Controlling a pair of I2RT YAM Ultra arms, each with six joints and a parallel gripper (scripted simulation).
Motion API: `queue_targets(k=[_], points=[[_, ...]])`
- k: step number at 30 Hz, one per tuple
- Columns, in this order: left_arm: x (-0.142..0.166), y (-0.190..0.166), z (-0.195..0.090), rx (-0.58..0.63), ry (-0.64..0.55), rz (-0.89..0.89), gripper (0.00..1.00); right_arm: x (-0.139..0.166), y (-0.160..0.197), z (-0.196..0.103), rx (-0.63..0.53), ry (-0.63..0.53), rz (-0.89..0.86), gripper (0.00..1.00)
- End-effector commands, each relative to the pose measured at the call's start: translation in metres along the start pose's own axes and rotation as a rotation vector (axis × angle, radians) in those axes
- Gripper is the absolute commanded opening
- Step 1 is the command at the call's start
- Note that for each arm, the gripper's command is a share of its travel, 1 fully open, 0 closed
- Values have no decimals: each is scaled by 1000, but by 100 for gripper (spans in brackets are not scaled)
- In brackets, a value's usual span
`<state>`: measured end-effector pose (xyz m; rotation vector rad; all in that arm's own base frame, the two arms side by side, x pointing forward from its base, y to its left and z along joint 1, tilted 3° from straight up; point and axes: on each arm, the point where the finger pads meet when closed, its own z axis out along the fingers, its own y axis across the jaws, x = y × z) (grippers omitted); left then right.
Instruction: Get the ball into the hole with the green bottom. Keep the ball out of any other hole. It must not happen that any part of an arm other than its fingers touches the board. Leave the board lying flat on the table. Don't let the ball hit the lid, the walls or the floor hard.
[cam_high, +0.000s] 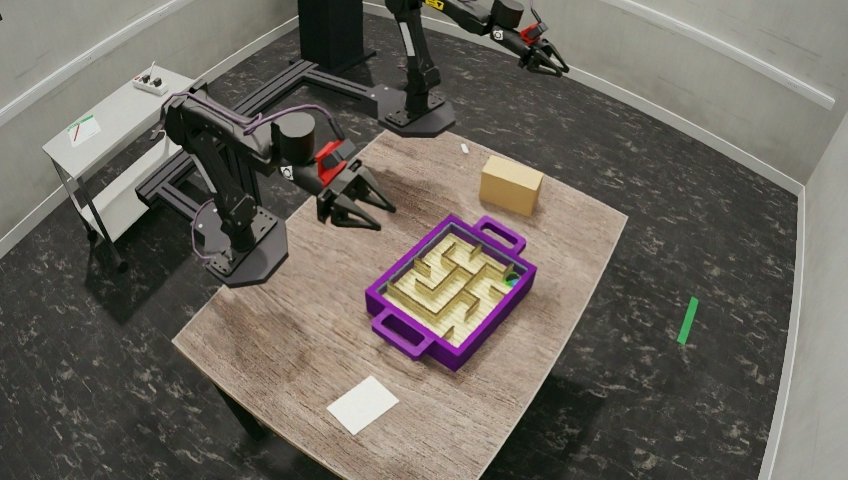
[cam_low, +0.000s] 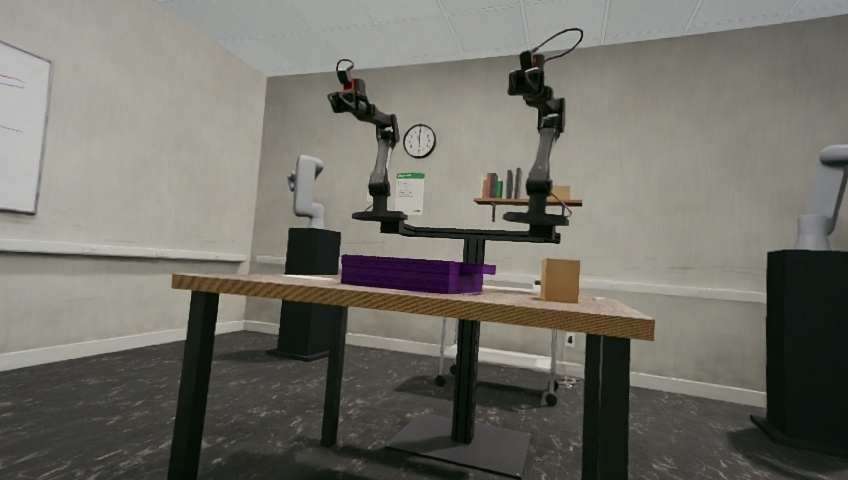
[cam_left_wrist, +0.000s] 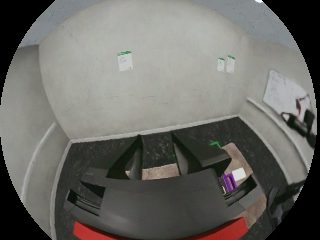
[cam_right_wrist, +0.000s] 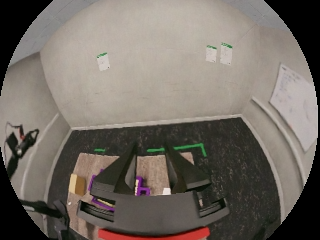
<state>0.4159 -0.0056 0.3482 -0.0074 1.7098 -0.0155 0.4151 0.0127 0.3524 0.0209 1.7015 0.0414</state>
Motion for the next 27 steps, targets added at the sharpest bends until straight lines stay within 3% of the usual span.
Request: queue_targets(k=[1,6,8,9,15,17,19,20,22,23,27], points=[[-49,3,-35,6,-109,19,39,-63,-3,-39,-12,-140,-46,39],[-64,6,-52,1,-148,24,39,-69,-8,-52,-1,-159,-57,39],[-50,7,-42,-1,-109,20,39,-55,-9,-42,0,-122,-49,39],[-79,5,-59,2,-202,14,39,-88,-7,-61,-2,-227,-36,39],[-86,2,-63,10,-223,16,39,-93,-2,-63,-12,-240,-38,39],[-87,1,-63,7,-231,17,39,-73,-6,-42,8,-179,-39,39],[-86,1,-63,7,-227,17,39,-77,-8,-50,11,-192,-39,39],[-68,2,-54,1,-188,18,39,-51,-9,-39,16,-132,-42,39],[-68,4,-54,-3,-185,18,39,-61,-8,-46,15,-163,-42,39],[-54,5,-44,-8,-151,19,39,-36,-7,-33,11,-105,-46,39],[-63,5,-46,-6,-163,19,39,-71,-8,-49,14,-187,-45,39]])
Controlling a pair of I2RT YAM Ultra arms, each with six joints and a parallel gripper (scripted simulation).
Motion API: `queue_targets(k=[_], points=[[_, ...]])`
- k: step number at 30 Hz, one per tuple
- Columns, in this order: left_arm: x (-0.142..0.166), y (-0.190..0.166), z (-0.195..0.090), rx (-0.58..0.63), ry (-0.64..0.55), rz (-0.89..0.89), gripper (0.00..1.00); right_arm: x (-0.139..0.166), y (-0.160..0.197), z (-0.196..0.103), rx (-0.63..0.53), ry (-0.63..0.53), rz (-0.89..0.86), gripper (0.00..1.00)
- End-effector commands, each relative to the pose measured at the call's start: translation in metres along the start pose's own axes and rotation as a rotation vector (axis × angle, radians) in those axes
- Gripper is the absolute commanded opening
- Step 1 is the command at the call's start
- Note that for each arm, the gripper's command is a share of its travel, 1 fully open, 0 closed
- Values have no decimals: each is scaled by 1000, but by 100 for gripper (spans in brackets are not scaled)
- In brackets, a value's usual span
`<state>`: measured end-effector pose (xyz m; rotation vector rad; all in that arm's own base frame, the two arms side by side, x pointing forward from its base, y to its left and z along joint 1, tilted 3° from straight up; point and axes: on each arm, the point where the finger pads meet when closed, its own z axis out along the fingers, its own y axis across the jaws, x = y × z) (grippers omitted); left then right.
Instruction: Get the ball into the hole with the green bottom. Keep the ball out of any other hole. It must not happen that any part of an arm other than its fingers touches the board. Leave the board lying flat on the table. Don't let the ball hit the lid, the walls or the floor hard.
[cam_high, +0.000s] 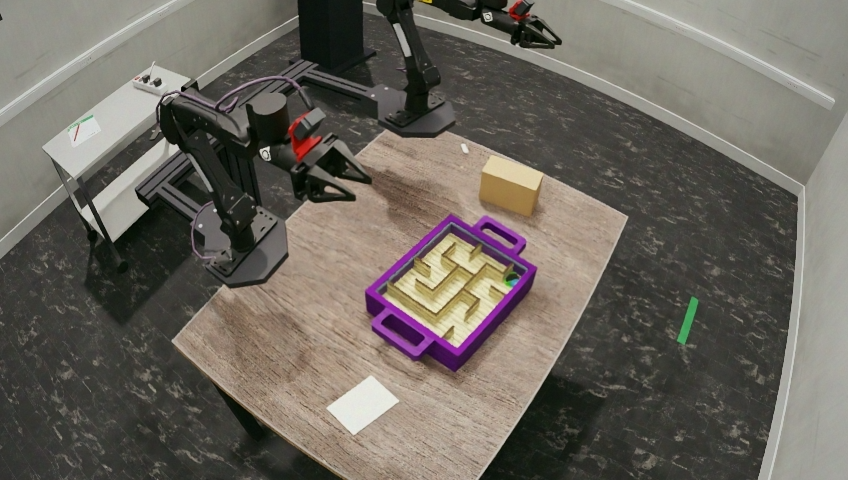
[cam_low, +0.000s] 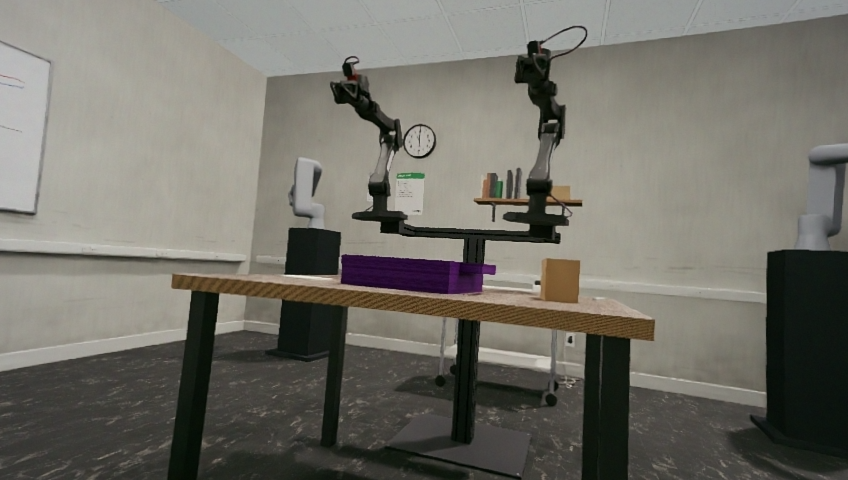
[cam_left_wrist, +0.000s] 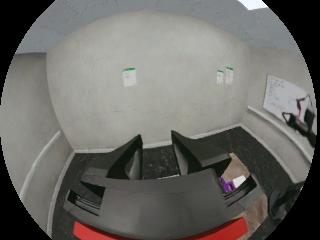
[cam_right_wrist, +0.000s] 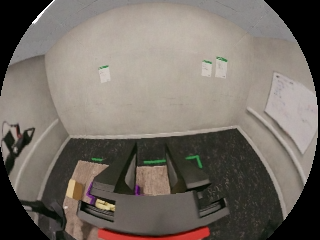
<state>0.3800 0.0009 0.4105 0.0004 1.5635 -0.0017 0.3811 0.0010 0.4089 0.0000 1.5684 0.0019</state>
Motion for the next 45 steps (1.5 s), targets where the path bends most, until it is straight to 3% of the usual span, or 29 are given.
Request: queue_targets(k=[1,5,15,36,41,45], points=[[-7,0,0,-2,-17,6,39,-20,1,-6,3,-54,-7,39],[14,-1,9,-1,29,6,39,-13,2,-10,0,-41,-8,39],[-14,-3,-3,3,-35,6,39,-3,-1,-5,9,-18,-8,39],[-3,1,1,-4,-8,5,39,0,-1,1,6,-3,-6,39],[-6,2,5,-9,-7,6,39,14,-2,7,12,32,-8,39],[-10,3,2,-10,-19,7,39,4,-3,1,13,0,-8,39]])
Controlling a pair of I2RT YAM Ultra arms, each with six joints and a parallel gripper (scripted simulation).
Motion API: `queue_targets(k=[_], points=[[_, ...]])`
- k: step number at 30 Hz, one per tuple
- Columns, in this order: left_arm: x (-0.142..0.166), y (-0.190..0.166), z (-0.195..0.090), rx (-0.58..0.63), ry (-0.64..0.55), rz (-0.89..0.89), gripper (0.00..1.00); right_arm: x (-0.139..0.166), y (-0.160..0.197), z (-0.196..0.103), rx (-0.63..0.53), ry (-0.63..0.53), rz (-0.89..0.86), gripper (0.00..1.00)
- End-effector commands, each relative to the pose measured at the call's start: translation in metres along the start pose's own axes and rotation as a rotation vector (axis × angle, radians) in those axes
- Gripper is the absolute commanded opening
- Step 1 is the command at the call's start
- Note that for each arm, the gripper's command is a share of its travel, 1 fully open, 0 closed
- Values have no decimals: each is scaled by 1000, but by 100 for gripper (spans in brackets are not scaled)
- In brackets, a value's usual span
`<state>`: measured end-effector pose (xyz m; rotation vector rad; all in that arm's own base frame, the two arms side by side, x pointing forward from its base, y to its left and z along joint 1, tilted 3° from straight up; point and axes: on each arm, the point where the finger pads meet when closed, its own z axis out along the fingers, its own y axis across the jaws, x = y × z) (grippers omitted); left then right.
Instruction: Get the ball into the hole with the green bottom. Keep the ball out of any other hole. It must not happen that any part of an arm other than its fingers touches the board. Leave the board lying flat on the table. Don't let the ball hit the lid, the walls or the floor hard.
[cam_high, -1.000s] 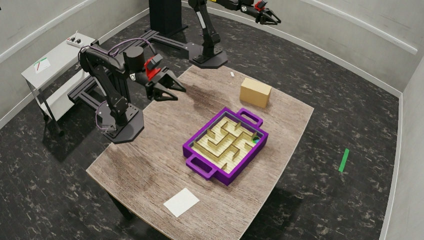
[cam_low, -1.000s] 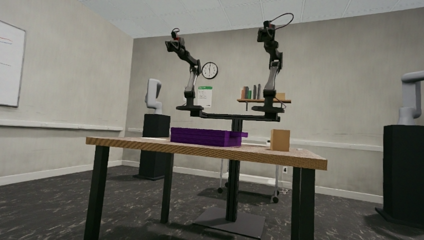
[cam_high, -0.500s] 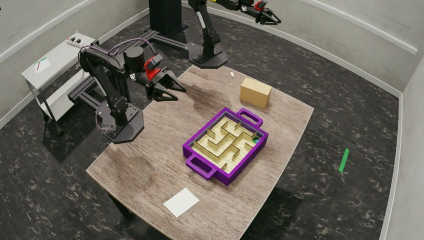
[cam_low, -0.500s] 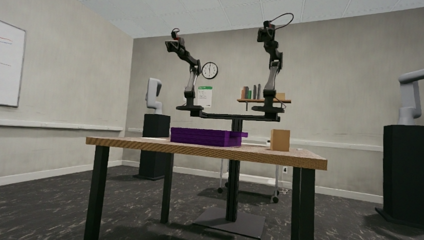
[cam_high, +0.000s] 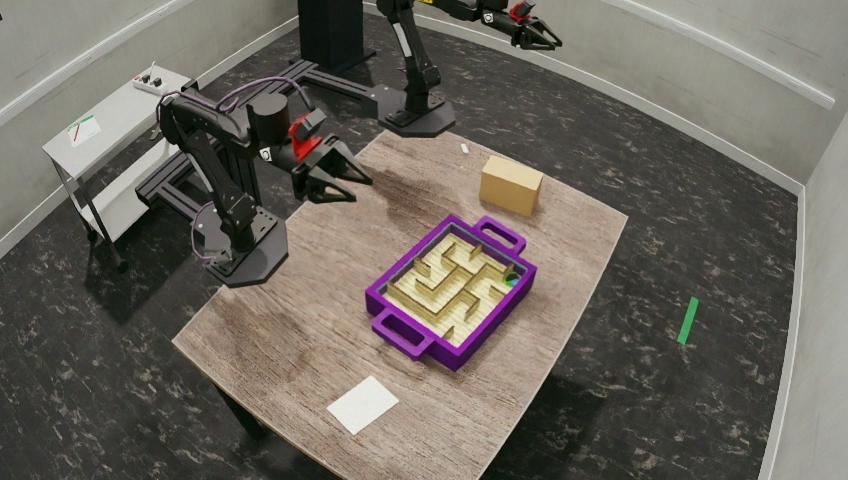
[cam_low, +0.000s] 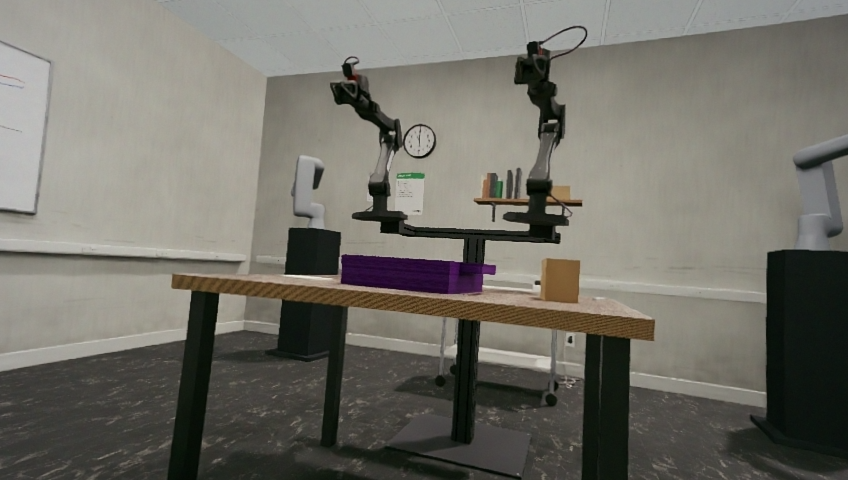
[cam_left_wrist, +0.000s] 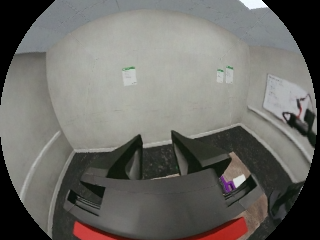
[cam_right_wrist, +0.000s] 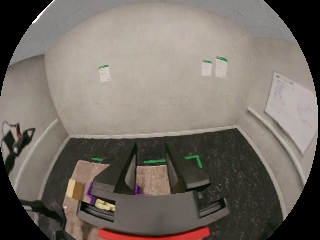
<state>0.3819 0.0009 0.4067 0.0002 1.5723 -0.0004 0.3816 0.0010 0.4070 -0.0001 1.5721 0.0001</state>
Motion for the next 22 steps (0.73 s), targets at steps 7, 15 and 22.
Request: queue_targets(k=[7,15,22], points=[[-17,3,-2,-11,-37,6,39,3,-3,1,13,-3,-7,39],[-9,2,-2,-6,-22,4,39,-4,-1,0,6,-18,-5,39],[-9,2,-2,-6,-22,4,39,-4,-1,0,6,-18,-5,39]])
